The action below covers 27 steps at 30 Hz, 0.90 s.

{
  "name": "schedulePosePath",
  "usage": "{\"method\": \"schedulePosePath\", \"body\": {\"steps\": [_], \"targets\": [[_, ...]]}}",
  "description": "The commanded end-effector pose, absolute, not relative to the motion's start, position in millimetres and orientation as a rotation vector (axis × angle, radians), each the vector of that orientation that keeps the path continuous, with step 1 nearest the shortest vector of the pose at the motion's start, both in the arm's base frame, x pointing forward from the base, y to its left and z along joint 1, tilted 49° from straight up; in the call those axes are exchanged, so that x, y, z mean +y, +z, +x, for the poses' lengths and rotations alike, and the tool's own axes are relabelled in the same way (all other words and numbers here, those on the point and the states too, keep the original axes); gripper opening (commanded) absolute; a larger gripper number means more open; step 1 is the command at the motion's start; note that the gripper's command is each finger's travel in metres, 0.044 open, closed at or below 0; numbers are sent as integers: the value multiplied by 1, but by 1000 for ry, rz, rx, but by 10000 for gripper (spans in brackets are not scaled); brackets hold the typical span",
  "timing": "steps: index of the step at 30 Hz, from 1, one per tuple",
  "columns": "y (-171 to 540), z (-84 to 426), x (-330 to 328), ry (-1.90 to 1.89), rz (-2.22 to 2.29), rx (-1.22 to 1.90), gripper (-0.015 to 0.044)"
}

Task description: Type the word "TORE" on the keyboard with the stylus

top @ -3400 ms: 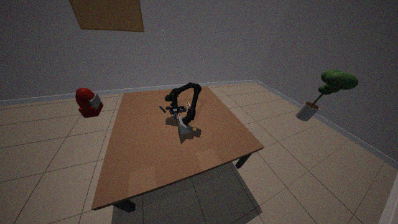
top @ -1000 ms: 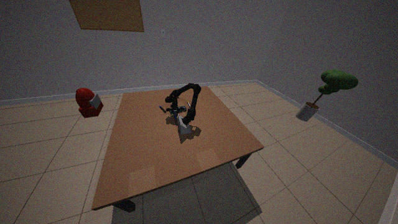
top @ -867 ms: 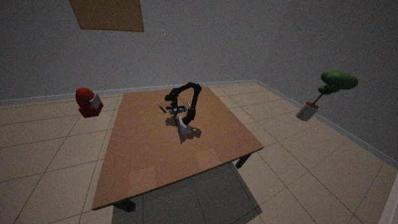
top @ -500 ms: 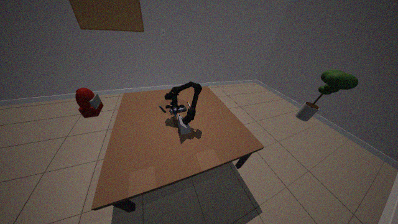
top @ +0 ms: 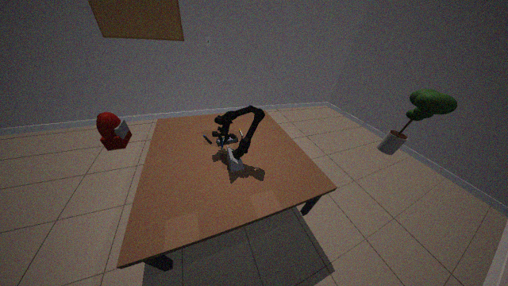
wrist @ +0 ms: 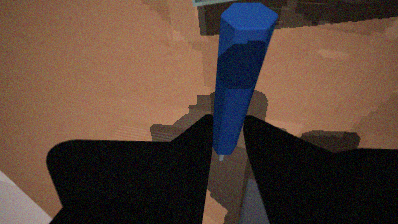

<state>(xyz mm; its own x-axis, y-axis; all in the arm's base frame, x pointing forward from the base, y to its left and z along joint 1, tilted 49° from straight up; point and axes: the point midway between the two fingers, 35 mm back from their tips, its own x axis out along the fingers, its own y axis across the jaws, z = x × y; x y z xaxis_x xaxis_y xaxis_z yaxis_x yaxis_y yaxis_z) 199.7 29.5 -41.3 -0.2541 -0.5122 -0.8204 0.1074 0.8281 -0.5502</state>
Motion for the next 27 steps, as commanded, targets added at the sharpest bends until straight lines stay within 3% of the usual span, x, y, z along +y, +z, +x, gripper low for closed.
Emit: {"method": "schedulePosePath", "body": {"steps": [1, 27], "targets": [[-39, 209, 27, -491, -348, 1652, 0], [6, 259, 20, -146, -581, 1088, 0]]}}
